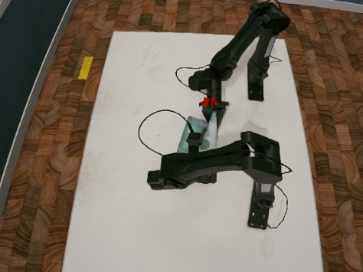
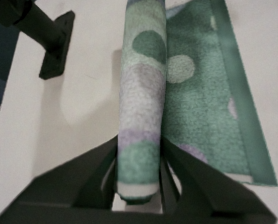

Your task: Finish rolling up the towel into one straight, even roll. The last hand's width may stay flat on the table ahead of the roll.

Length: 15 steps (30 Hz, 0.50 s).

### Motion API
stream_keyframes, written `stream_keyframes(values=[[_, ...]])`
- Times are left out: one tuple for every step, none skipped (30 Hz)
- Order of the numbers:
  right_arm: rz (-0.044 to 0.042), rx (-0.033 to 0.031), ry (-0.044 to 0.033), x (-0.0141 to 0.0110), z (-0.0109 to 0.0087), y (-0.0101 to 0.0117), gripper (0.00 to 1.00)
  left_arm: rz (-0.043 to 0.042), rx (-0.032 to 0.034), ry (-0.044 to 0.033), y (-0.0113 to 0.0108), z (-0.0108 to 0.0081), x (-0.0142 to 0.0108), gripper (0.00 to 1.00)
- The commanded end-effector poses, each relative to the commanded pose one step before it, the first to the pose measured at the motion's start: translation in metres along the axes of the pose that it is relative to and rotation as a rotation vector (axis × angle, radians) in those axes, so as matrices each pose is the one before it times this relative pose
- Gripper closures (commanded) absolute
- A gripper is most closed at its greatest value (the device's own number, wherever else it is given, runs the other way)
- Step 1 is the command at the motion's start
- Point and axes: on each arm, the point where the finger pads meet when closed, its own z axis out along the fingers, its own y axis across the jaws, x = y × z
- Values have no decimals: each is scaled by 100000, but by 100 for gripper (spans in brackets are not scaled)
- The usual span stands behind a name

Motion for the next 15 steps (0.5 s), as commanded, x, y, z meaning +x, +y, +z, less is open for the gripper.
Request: stream_keyframes(values=[[7114,-16921,-2,-679,-245,1405,66,17394,-19743,-4226,512,143,-1370,8],[0,0,0,0,0,0,66,0,0,0,0,0,0,8],[0,0,0,0,0,0,66,0,0,0,0,0,0,8],[1731,-2038,-44,-16,-19,14,66,3070,-3762,-296,-168,94,-185,7],[1670,-1966,-43,-15,-18,14,66,2988,-3662,-288,-162,85,-184,7],[1602,-1886,-41,-14,-17,14,66,2883,-3533,-278,-154,77,-182,6],[1530,-1801,-39,-14,-16,14,66,2755,-3376,-266,-144,69,-178,6],[1451,-1709,-37,-13,-15,14,66,2603,-3190,-251,-134,61,-172,6],[1367,-1610,-35,-12,-13,13,66,2428,-2976,-234,-122,54,-163,5],[1278,-1504,-33,-11,-12,13,66,2230,-2733,-215,-110,46,-153,5],[1183,-1392,-30,-10,-11,12,66,2008,-2461,-194,-97,39,-140,4],[1082,-1274,-28,-9,-10,11,66,1763,-2161,-170,-84,33,-124,4],[976,-1149,-25,-8,-9,10,66,1495,-1832,-144,-70,26,-107,4],[864,-1017,-22,-7,-8,9,66,1204,-1475,-116,-55,20,-87,3],[746,-878,-19,-6,-7,8,66,889,-1089,-86,-40,14,-64,3]])
